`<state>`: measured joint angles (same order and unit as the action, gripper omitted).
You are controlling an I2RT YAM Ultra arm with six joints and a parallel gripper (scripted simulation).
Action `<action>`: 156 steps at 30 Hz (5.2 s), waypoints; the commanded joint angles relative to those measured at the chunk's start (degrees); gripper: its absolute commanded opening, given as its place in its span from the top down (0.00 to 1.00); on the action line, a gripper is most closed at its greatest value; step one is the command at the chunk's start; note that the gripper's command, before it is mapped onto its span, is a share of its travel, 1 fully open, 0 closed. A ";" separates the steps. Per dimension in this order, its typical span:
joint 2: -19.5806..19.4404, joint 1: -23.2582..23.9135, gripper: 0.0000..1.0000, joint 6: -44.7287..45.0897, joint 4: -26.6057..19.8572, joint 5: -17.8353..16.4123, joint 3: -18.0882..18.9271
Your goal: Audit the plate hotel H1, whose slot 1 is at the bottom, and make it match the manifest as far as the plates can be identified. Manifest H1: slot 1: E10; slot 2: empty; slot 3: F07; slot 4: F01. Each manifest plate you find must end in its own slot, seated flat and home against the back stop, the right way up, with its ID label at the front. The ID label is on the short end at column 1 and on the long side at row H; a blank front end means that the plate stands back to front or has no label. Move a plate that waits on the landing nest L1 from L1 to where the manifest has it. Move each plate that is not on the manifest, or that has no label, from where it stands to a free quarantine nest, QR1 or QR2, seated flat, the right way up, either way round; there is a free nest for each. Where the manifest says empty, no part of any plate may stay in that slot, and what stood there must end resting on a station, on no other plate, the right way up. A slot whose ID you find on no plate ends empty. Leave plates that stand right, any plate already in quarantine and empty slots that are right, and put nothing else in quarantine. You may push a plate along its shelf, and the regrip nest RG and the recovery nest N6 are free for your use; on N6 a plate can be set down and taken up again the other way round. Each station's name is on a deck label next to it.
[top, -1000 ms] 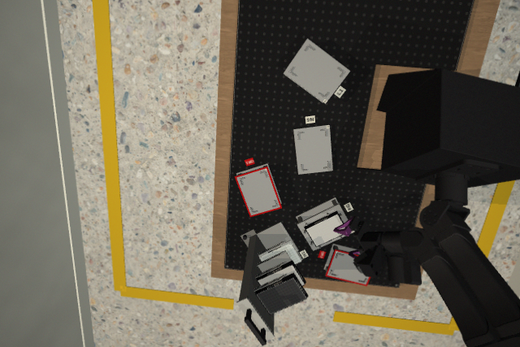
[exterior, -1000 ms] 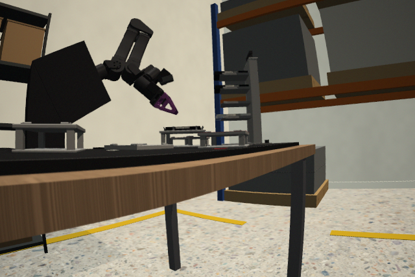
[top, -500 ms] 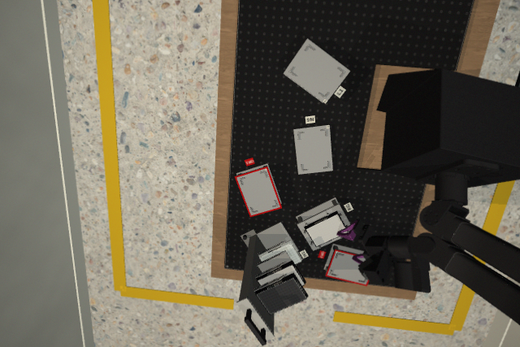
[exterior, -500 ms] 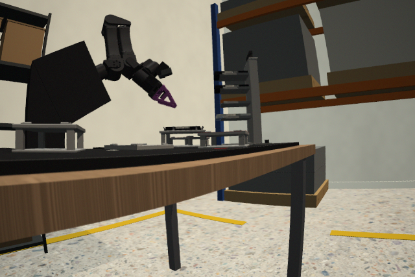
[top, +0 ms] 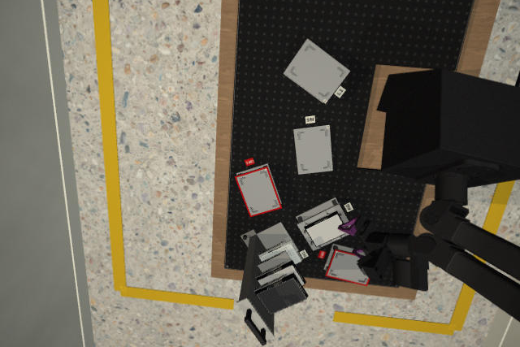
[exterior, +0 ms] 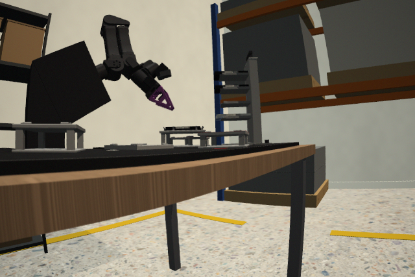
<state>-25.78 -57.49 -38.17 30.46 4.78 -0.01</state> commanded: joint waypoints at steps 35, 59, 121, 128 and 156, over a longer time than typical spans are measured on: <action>-6.39 13.09 0.00 0.65 -10.99 -18.52 8.97; -36.60 29.98 0.00 25.19 -57.82 -49.21 48.53; -47.32 20.20 0.00 19.77 -46.98 -42.84 49.28; -48.36 19.26 0.00 19.00 -45.29 -42.13 49.12; -48.53 19.10 0.14 18.87 -45.04 -42.01 49.10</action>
<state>-74.72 -38.68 -19.38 -14.85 -37.19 49.01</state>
